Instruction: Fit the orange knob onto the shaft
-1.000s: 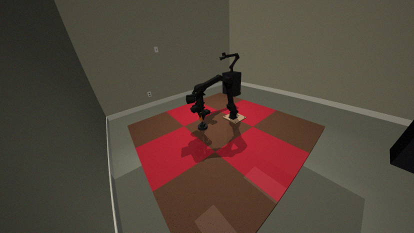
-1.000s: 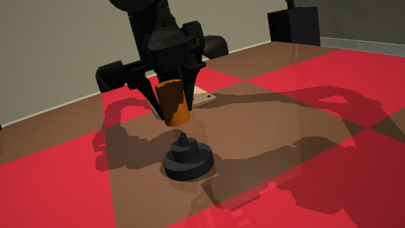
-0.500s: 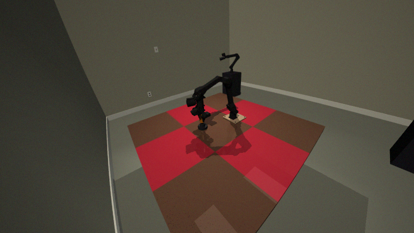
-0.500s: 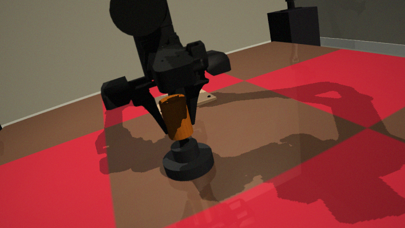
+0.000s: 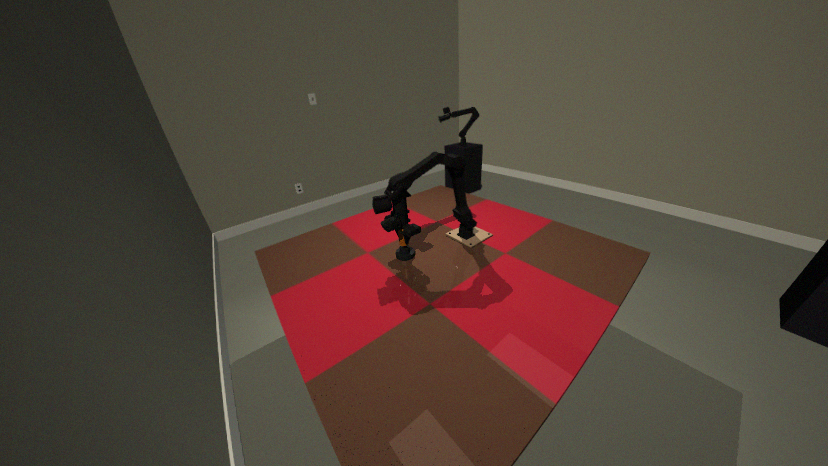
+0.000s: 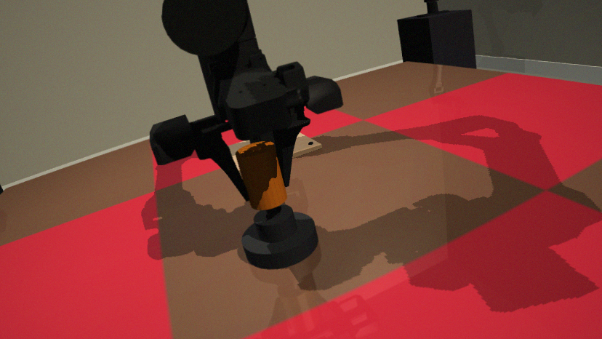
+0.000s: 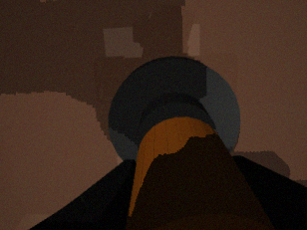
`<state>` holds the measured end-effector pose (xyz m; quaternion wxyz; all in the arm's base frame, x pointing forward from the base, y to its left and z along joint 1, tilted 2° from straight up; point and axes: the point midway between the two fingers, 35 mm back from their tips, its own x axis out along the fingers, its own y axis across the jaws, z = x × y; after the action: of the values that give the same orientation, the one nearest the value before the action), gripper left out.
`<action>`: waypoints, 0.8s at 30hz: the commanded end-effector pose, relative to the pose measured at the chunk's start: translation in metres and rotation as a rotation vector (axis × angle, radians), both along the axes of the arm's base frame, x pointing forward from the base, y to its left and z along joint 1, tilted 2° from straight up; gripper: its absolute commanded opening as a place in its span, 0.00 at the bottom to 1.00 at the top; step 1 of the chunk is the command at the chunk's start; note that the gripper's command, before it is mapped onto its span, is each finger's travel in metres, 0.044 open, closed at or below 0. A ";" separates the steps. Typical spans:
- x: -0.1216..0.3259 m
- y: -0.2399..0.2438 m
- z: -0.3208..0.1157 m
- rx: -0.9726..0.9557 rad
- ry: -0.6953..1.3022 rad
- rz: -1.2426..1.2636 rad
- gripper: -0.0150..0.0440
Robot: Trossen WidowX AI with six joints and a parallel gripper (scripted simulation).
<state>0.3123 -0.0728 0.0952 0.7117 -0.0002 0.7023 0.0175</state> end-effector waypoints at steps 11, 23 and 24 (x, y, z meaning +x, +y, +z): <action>-0.001 0.001 -0.001 -0.003 0.000 0.002 0.25; -0.002 0.001 0.005 -0.003 -0.001 0.056 0.25; -0.002 0.001 0.005 -0.004 -0.002 0.088 0.25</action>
<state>0.3090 -0.0716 0.0967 0.7091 -0.0098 0.7045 0.0273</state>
